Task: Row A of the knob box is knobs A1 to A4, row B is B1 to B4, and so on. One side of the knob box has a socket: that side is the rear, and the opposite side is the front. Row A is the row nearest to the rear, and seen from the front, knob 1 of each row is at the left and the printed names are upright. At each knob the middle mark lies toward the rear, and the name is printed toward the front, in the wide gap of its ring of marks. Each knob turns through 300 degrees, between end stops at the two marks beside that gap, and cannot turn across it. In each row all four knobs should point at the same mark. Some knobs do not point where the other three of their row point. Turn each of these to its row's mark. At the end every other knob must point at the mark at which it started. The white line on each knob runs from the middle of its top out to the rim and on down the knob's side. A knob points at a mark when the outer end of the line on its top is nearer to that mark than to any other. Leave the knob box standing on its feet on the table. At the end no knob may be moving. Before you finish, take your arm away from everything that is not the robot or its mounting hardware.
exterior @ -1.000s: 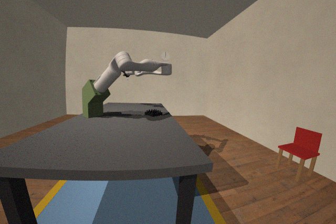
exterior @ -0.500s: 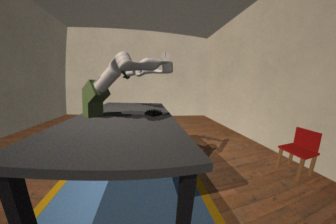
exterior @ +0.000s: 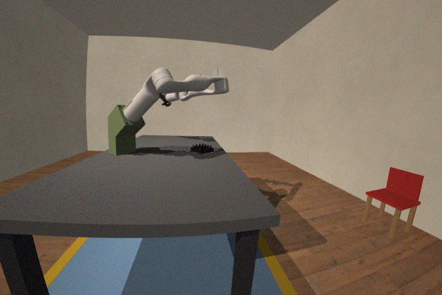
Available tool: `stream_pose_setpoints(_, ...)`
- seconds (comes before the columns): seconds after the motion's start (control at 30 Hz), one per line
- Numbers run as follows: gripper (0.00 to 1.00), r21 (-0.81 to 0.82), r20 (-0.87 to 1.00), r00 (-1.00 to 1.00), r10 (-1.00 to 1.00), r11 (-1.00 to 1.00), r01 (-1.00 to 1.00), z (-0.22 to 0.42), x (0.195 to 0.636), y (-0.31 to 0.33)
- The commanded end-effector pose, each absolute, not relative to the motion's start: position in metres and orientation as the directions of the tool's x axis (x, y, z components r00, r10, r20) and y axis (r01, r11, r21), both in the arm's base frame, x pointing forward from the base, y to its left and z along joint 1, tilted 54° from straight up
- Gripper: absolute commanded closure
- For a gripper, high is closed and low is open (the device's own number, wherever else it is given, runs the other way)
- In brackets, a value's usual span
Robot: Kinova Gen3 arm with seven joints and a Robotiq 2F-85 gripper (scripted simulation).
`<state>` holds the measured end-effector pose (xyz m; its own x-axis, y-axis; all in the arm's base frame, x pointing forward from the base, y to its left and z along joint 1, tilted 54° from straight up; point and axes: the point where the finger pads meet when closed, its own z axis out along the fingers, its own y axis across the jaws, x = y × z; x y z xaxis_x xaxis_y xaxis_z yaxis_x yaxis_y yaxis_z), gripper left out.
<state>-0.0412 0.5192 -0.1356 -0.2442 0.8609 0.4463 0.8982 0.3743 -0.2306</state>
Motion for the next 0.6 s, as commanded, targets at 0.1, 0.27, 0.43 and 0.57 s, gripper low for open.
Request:
stream_pose_setpoints(0.1, 0.0, -0.224, 0.45, -0.254, 0.856, 0.383, 0.896, -0.131, -0.043, 0.521)
stream_pose_setpoints(0.27, 0.0, -0.215, 0.415, -0.251, 0.875, 0.362, 0.907, -0.132, -0.032, 0.511)
stream_pose_setpoints(0.43, 0.0, -0.215, 0.415, -0.251, 0.875, 0.362, 0.907, -0.132, -0.032, 0.511)
stream_pose_setpoints(0.57, 0.0, -0.204, 0.379, -0.247, 0.892, 0.341, 0.918, -0.133, -0.021, 0.5)
